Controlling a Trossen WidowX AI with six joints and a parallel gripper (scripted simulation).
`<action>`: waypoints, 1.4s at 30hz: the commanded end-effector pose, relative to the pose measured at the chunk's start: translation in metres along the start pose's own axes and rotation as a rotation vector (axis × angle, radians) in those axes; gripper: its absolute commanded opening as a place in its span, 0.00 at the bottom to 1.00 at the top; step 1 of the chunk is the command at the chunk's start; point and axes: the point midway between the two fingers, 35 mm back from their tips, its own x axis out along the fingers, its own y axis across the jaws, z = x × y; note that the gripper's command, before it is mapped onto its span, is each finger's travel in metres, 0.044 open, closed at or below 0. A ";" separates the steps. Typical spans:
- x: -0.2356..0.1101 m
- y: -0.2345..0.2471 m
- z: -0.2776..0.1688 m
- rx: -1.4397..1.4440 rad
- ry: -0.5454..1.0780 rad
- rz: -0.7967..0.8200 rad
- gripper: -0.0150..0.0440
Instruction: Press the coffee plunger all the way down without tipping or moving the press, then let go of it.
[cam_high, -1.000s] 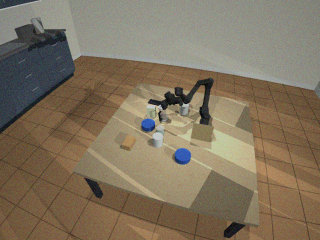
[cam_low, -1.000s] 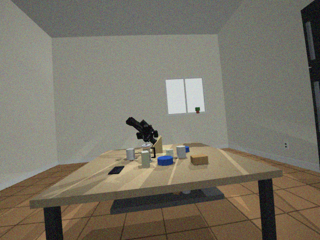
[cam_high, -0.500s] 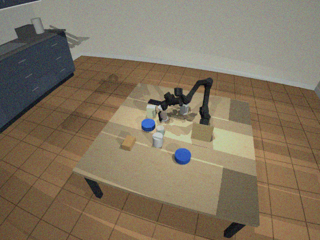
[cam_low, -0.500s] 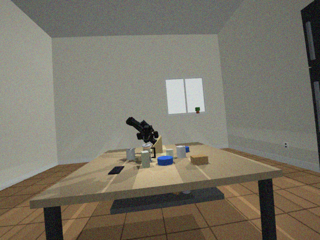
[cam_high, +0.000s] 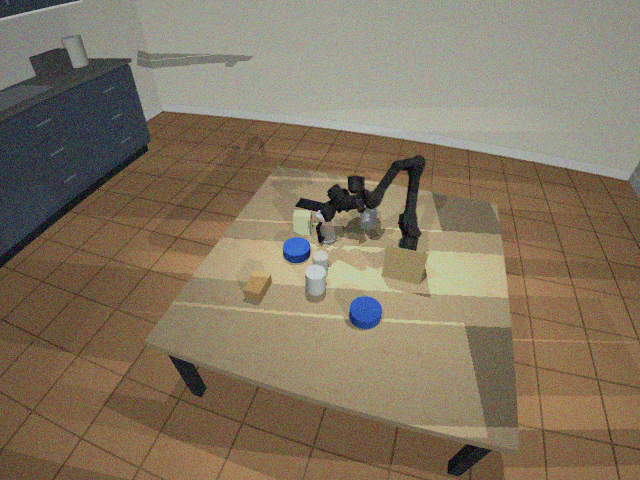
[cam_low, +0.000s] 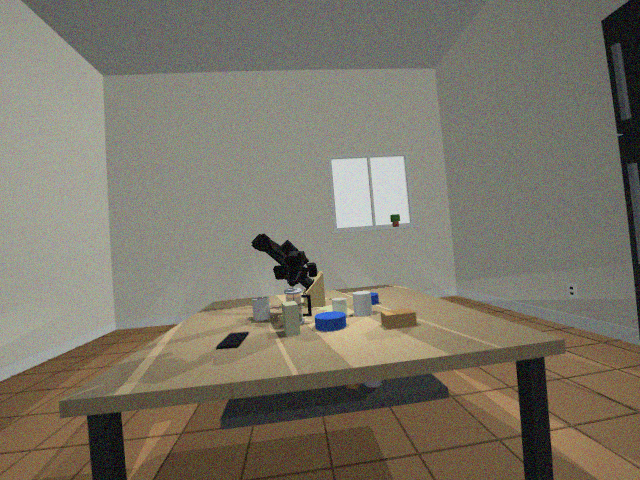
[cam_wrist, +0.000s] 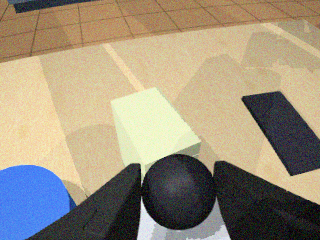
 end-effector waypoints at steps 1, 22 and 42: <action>0.003 0.000 -0.006 -0.013 0.022 -0.006 0.46; 0.001 0.001 0.000 -0.003 0.004 -0.001 0.50; -0.030 0.000 0.030 -0.004 0.022 0.003 1.00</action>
